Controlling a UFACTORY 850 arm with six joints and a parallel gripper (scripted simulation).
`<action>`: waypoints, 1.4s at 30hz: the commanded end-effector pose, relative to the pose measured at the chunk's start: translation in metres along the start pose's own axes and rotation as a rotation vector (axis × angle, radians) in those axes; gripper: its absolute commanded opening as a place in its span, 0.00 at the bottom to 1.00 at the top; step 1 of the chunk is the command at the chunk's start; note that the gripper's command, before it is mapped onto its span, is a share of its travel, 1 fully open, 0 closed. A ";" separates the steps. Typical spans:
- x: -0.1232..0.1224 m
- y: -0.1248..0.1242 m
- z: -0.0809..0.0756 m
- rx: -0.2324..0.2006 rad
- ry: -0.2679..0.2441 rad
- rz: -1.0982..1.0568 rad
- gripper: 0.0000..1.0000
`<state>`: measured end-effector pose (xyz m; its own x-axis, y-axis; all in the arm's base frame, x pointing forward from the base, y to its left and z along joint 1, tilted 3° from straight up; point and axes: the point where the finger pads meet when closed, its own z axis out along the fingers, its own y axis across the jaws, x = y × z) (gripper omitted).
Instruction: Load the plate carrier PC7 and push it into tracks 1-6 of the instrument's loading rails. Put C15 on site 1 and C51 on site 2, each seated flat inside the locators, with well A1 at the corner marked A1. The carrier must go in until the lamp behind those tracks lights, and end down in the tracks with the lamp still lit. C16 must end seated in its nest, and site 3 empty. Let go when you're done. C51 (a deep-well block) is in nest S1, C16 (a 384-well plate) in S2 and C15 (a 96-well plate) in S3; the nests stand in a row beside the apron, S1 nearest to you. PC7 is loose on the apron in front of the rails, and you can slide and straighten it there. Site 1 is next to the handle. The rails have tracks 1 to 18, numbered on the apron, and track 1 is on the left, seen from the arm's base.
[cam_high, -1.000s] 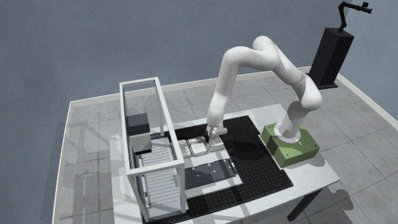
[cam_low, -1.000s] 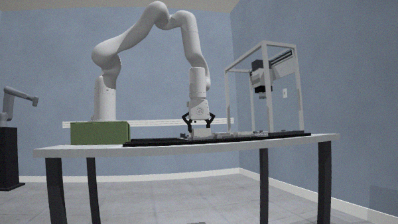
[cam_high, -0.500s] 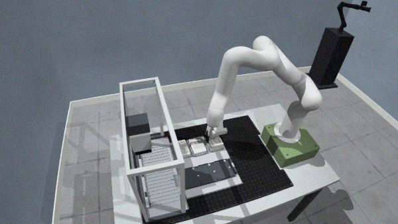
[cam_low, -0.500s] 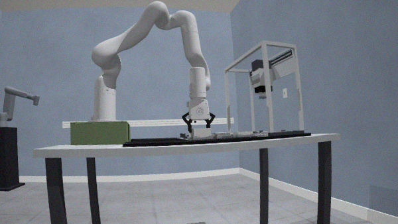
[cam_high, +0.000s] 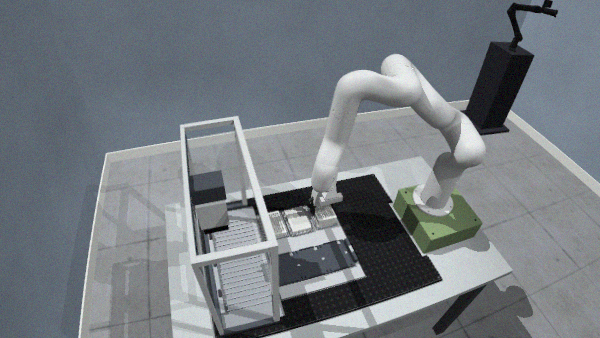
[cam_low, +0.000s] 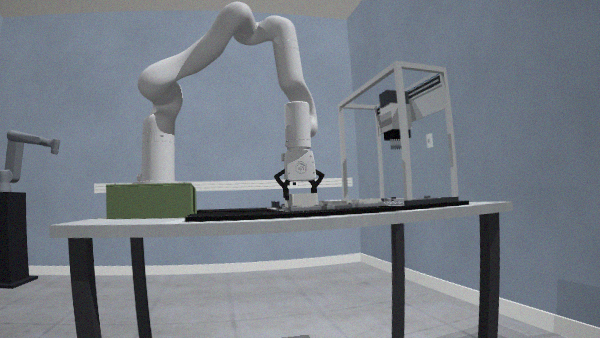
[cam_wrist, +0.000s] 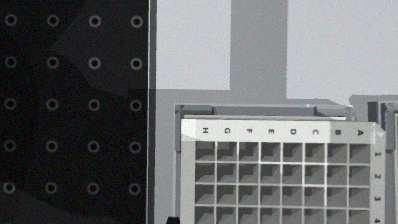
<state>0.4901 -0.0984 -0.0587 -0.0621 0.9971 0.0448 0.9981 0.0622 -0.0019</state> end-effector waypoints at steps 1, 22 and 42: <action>0.000 0.001 -0.001 -0.002 0.000 0.000 0.00; 0.000 0.001 -0.009 -0.002 0.000 0.000 0.00; 0.000 0.001 -0.020 -0.002 0.000 0.000 0.00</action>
<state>0.4902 -0.0992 -0.0402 -0.0622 0.9970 0.0451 0.9981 0.0623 -0.0013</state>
